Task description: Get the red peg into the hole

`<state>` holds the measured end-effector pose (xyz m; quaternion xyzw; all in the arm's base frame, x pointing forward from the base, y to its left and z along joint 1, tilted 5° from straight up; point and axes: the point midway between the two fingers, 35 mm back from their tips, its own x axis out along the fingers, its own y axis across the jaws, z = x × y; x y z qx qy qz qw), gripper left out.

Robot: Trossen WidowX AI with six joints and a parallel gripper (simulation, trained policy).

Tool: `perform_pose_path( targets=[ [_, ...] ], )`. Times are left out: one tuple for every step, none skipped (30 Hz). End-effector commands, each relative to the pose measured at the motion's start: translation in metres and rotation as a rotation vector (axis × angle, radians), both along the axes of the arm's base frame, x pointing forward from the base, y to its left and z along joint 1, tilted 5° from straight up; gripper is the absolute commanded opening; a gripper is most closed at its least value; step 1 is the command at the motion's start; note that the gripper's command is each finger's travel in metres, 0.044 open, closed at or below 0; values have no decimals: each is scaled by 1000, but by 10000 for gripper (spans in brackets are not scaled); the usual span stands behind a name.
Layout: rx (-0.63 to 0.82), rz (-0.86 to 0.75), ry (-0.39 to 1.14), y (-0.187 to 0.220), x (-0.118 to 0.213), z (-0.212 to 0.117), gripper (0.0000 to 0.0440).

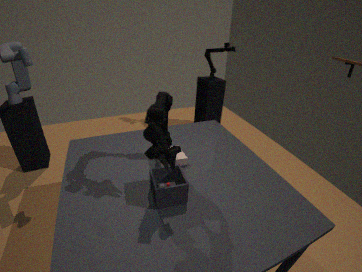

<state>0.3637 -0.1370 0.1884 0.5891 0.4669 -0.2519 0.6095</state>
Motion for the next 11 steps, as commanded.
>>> perform_pose_path(
  targets=[
    [-11, 17, -63, -2, 0, 23, 226],
    [-13, 21, -80, -3, 0, 30, 226],
    [-15, 26, -97, -3, -1, 37, 225],
    [-18, 30, -115, -4, -1, 44, 226],
    [-20, 34, -132, -5, -1, 51, 226],
    [-23, 37, -150, -6, -2, 58, 226],
    [-25, 41, -168, -6, -2, 65, 226],
    [-28, 43, -185, -7, -3, 72, 227],
    [-31, 46, -203, -8, -4, 79, 226],
    [-35, 48, -220, -9, -4, 86, 227],
    [-38, 50, -237, -10, -5, 93, 227]
  ],
)
